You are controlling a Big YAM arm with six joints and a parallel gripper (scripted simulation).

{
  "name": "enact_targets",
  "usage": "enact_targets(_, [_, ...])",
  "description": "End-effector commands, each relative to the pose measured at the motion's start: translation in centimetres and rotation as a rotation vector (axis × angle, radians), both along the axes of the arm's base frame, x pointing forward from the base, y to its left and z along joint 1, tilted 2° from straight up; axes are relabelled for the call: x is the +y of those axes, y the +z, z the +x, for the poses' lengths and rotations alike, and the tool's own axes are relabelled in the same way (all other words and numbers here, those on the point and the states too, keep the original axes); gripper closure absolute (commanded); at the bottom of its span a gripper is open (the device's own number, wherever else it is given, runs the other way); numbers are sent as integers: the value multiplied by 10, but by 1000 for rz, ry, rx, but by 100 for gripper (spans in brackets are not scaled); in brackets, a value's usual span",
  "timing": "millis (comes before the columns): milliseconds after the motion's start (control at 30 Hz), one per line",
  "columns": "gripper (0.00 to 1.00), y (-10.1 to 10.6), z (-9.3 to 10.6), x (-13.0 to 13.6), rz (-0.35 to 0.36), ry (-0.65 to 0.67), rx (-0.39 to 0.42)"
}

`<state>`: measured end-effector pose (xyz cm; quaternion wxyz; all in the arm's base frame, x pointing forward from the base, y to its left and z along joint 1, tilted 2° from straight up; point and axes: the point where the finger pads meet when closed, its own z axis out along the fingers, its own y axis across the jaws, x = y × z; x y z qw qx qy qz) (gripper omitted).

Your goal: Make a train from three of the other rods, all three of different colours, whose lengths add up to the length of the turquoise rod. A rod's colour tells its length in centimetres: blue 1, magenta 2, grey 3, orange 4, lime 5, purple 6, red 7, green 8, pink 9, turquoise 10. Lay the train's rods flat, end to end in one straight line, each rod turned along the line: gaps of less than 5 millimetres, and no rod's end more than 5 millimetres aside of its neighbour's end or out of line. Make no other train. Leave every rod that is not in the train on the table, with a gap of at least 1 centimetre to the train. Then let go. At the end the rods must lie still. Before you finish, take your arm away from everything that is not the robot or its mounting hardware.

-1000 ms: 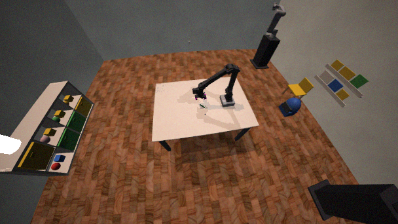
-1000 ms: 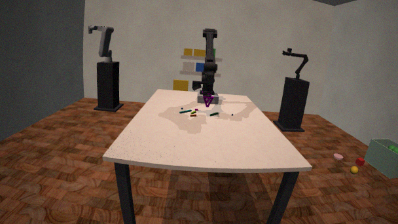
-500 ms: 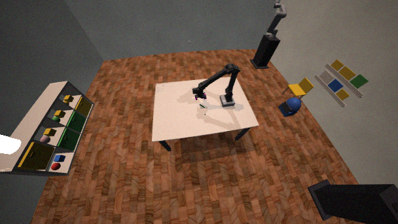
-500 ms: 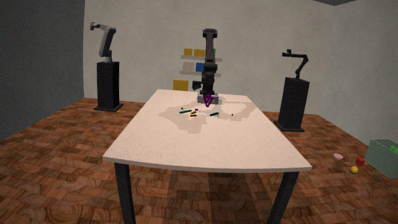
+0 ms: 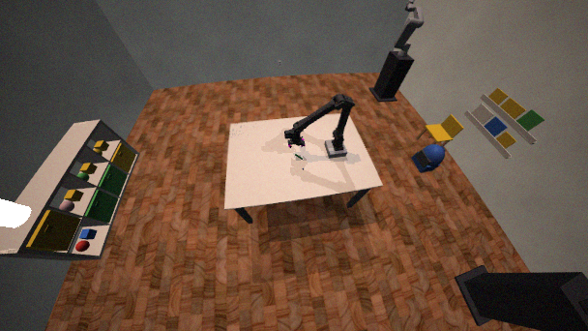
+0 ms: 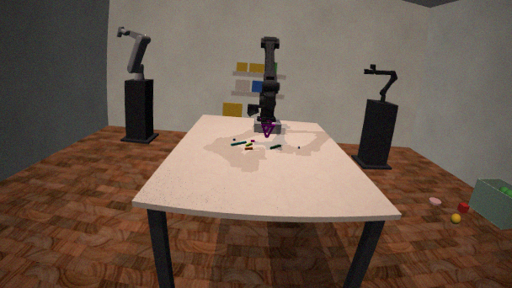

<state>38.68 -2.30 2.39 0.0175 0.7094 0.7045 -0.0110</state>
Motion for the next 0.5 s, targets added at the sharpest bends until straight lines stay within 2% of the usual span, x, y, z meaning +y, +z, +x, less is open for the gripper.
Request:
enact_targets(0, [0,8,7,11,-4,2,-32])
enact_targets(100, [0,11,26,56,3,2,-48])
enact_targets(167, [0,10,23,84,6,2,-45])
enact_targets(200, [0,10,22,89,6,2,-44])
enact_targets(267, [0,-3,3,86,-2,2,-3])
enact_targets(333, [0,-3,3,77,-5,-21,-1])
enact_targets(467, [0,-3,3,77,-5,-21,-1])
